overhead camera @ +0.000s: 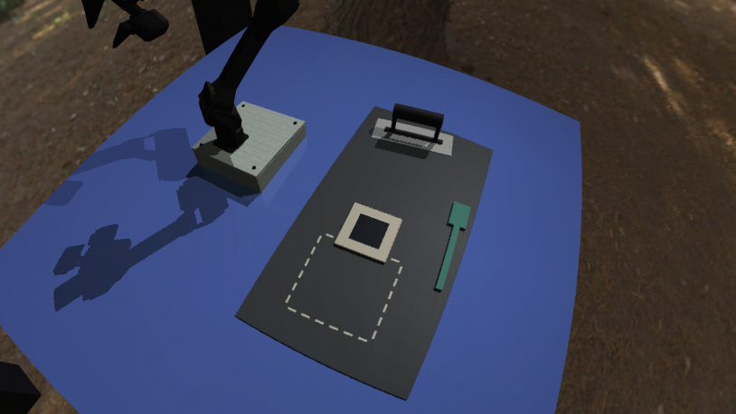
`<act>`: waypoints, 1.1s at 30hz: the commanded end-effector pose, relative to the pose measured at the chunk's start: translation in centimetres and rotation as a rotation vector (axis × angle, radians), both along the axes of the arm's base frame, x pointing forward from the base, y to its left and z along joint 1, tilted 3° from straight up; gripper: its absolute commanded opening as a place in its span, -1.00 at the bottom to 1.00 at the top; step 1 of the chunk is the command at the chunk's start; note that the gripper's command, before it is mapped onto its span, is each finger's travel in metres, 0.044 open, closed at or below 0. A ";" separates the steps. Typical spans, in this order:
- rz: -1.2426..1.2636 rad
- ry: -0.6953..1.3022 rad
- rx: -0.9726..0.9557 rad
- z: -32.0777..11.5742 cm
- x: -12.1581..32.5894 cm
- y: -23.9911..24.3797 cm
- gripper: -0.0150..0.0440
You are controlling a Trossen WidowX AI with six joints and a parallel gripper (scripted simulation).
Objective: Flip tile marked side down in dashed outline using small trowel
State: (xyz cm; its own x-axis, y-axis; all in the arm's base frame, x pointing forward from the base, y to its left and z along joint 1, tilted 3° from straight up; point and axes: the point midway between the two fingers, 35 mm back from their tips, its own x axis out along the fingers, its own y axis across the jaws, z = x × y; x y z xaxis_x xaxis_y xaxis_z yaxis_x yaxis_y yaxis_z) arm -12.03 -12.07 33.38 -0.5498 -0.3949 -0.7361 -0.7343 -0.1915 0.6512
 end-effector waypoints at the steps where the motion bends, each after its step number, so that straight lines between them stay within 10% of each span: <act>1: 0.107 0.006 0.022 0.1 0.6 -1.6 0.42; 33: 1.129 0.143 0.289 -1.6 14.0 -12.8 0.42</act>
